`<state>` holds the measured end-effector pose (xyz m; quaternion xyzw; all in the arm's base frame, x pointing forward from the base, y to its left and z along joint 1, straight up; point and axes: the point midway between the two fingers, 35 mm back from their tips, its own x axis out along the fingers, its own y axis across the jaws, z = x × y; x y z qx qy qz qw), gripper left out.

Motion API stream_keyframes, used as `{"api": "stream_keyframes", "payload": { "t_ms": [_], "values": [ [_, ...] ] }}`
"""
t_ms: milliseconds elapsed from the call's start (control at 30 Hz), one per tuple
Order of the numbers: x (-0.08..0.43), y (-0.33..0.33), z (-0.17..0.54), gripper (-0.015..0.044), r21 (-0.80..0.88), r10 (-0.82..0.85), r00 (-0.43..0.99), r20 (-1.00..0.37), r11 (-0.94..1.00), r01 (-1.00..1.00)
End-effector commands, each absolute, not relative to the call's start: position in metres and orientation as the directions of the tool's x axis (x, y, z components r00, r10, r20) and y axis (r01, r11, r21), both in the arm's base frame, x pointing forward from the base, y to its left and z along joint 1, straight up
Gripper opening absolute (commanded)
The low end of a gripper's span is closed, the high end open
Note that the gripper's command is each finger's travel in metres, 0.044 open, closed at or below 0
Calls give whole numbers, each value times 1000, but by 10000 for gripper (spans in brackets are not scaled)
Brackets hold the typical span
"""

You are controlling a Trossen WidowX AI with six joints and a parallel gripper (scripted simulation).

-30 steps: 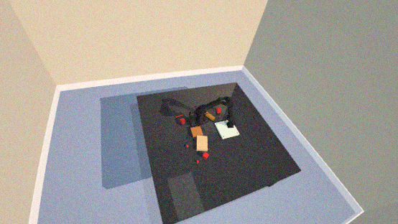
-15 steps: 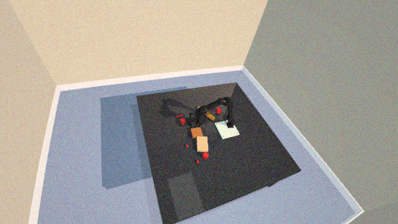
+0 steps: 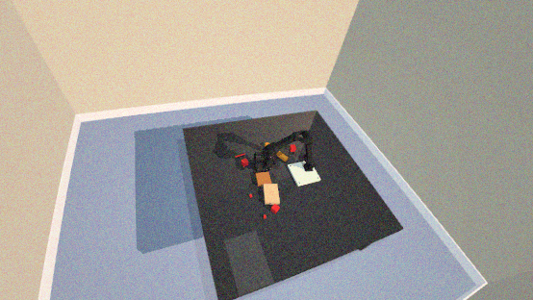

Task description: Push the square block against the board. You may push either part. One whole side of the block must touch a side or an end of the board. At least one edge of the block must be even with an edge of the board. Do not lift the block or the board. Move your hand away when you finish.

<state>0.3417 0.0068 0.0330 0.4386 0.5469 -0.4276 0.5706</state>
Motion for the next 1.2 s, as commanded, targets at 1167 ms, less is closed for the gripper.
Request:
{"api": "stream_keyframes", "payload": {
  "t_ms": [1167],
  "values": [
    [353, -33, 66, 0, 34, -8, 37, -999, 255, 966]
  ]
}}
